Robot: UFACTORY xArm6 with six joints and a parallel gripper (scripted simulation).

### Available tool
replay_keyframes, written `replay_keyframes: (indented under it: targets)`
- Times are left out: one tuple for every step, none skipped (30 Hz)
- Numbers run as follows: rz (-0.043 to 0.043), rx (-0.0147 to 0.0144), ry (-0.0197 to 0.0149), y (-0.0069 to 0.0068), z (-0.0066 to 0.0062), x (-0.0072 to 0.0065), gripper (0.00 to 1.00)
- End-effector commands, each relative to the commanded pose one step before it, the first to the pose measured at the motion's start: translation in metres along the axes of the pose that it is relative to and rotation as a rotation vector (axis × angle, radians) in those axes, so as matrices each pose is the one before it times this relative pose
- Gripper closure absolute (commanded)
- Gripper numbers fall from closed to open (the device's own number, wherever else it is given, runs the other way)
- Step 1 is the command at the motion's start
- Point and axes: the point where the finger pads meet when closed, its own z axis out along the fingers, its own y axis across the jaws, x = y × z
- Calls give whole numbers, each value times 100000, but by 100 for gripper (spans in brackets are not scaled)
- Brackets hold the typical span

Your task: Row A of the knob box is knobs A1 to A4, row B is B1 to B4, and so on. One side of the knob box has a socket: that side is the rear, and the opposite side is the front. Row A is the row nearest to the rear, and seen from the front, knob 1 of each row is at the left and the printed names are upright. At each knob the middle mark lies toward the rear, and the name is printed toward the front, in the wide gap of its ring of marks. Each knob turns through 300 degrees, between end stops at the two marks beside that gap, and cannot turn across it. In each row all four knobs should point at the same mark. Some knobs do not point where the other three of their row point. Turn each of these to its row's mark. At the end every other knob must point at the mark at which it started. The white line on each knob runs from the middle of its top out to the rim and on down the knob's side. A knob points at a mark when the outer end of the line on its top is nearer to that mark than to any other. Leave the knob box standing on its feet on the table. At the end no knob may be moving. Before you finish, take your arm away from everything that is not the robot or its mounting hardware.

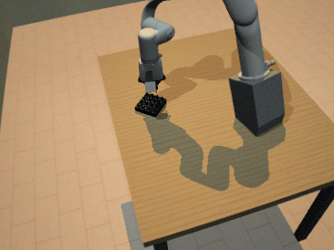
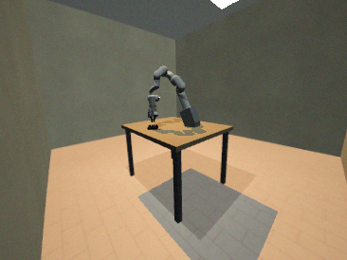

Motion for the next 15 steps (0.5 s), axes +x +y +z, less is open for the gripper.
replay_keyframes:
  targets:
    - [-15546,543,846,-225,-344,633,81]
    - [-3230,1,3,-55,-51,151,81]
    - [-3227,1,2,-51,-51,152,81]
    - [-3217,0,2,-47,-50,153,81]
    - [-3214,0,1,-42,-50,154,81]
    - [-3213,0,1,-38,-50,155,81]
    - [-3204,-1,0,-34,-50,155,81]
    - [-3204,-1,0,-29,-50,155,81]
    - [-3205,-1,-1,-25,-50,156,81]
    - [0,0,0,0,0,0,81]
    - [0,0,0,0,0,0,81]
    - [-9000,-4,-5,-60,-138,438,81]
    - [-1930,-1,-2,-5,-30,94,81]
    - [-1979,-1,-2,-4,-30,97,81]
    - [-2732,-1,-3,-3,-42,134,81]
